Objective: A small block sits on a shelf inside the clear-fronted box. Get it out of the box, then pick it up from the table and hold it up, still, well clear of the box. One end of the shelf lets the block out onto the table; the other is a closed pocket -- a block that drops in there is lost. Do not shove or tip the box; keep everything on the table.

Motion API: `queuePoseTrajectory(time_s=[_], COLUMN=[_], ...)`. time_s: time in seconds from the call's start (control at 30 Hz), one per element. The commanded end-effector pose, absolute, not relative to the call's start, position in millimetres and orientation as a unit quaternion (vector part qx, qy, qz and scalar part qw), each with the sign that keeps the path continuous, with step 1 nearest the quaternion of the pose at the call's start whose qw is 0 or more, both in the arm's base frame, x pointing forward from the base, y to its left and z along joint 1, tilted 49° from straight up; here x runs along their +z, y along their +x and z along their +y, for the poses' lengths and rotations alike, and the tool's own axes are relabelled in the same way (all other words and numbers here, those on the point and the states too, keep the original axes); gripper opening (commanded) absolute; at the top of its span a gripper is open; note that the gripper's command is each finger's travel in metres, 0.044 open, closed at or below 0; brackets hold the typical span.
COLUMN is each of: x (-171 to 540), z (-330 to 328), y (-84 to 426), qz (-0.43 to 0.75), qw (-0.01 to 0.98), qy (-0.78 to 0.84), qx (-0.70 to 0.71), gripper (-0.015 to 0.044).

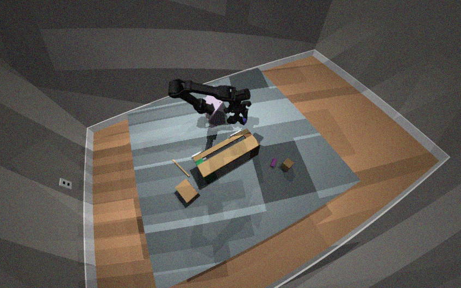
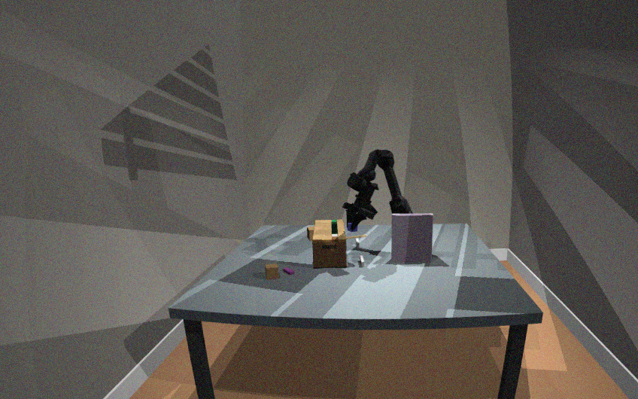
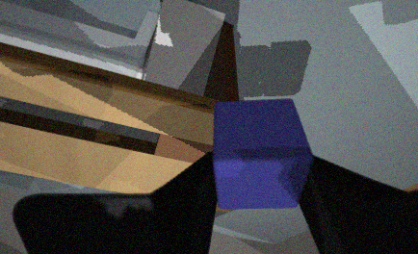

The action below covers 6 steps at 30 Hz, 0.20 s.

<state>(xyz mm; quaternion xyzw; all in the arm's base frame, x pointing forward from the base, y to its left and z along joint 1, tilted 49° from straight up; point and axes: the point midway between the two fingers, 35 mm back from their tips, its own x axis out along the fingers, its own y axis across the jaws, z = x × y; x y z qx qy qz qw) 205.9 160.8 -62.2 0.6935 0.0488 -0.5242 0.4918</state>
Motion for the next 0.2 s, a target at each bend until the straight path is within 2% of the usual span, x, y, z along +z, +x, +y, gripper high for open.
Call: queuePoseTrajectory(time_s=[0.0,0.17], x=[-62.0,-62.0], z=[161.5,161.5], y=[205.8,205.8], qz=[0.05,0.05], qw=[0.491,0.491], qy=[0.694,0.694], qx=[-0.525,-0.525], gripper=[0.0,0.0])
